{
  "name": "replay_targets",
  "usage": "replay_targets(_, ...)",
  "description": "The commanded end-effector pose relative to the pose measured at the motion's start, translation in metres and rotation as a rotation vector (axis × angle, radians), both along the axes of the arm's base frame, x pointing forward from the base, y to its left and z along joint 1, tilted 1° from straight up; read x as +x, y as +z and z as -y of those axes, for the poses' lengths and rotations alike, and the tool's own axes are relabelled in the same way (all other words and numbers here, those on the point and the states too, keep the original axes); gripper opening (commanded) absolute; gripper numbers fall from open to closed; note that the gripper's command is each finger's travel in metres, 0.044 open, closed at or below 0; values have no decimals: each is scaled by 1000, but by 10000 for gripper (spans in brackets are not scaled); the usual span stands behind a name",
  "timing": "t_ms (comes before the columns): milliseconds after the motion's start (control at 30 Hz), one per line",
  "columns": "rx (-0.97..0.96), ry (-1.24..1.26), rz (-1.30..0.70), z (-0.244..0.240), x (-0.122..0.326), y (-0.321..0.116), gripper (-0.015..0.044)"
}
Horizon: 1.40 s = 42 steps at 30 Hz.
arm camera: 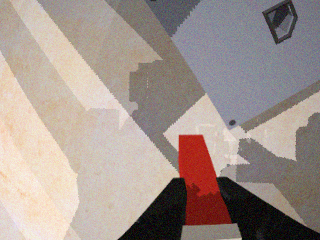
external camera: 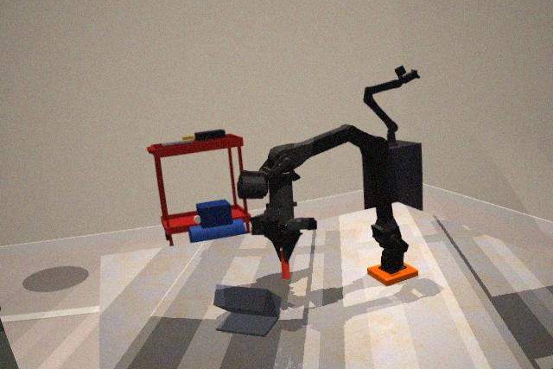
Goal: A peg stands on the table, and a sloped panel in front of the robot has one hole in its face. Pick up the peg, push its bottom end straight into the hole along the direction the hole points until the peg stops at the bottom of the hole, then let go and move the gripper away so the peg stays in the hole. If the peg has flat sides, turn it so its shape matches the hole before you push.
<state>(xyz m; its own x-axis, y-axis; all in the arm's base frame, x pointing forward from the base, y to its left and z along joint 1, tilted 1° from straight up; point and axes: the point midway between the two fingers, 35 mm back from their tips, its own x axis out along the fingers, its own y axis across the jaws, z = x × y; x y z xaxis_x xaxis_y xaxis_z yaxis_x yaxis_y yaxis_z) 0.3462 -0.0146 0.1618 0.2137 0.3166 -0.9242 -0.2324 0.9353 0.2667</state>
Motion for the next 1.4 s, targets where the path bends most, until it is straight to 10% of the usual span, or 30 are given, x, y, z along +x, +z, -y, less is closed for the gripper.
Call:
replay_targets(0, 5, 25, 31, 4, 3, 3, 0)
replay_targets(1367, -5, 266, 273, 45, 18, 18, 0)
